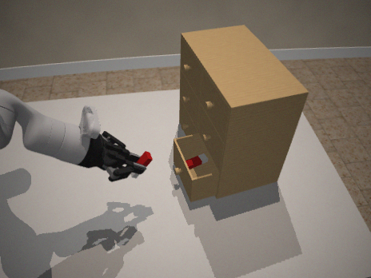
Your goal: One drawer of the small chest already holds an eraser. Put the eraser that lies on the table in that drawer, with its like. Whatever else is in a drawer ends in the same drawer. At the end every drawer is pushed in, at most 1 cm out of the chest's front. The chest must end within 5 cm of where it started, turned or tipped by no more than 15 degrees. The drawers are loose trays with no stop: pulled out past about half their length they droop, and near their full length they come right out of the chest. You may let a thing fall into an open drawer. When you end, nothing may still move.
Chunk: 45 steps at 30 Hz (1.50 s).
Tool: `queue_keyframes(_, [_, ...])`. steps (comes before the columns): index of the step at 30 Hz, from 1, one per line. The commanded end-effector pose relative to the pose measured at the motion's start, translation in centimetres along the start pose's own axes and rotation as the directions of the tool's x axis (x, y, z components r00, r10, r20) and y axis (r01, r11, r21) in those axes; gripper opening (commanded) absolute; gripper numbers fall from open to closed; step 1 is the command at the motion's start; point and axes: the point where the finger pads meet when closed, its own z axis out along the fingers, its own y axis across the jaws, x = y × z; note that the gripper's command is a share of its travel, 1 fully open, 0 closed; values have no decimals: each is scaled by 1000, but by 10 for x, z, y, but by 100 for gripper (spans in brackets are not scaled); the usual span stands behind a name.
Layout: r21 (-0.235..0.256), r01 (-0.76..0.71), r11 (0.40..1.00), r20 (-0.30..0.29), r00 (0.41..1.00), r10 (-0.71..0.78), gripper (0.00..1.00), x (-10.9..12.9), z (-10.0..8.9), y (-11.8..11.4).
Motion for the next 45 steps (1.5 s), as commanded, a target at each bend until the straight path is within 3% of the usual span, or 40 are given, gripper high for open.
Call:
queue_keyframes(1, [-6, -21, 1000, -25, 999, 21, 19, -7, 0, 1])
queue_keyframes(9, [-6, -21, 1000, -98, 995, 21, 19, -8, -1, 1])
queue_keyframes(22, [-6, -21, 1000, -158, 987, 20, 19, -8, -1, 1])
queue_keyframes(45, [-6, -21, 1000, -179, 984, 20, 19, -9, -1, 0])
